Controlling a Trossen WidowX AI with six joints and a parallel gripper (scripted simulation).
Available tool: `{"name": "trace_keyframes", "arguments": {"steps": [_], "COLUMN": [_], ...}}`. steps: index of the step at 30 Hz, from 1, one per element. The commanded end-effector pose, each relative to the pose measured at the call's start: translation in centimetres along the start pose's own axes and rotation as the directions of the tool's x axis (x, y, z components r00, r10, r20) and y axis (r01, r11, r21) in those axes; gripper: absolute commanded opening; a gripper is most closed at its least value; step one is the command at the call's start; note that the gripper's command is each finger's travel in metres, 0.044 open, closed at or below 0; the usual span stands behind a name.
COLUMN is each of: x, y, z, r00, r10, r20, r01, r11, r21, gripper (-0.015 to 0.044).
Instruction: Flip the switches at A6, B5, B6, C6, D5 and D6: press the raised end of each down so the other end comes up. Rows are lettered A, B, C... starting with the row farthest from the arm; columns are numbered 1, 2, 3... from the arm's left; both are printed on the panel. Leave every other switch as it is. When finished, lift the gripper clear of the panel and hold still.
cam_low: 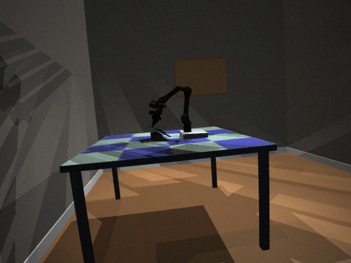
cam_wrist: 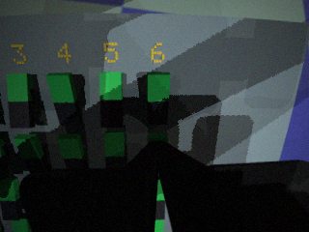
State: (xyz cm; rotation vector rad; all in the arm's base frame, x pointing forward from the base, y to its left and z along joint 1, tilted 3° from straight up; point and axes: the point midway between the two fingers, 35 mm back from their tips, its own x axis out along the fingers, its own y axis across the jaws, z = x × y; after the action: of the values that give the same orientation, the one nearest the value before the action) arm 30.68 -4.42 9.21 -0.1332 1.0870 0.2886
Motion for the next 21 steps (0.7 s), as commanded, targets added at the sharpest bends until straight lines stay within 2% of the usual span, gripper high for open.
{"name": "trace_keyframes", "arguments": {"steps": [1,21], "x": [0.05,0.23], "y": [-0.06,-0.06], "z": [-0.07,-0.06], "r00": [1.0,1.0], "r10": [-0.004,-0.004], "r20": [-0.003,-0.003], "r01": [0.004,0.004], "r11": [1.0,1.0], "r21": [0.006,0.006], "gripper": [0.0,0.0]}}
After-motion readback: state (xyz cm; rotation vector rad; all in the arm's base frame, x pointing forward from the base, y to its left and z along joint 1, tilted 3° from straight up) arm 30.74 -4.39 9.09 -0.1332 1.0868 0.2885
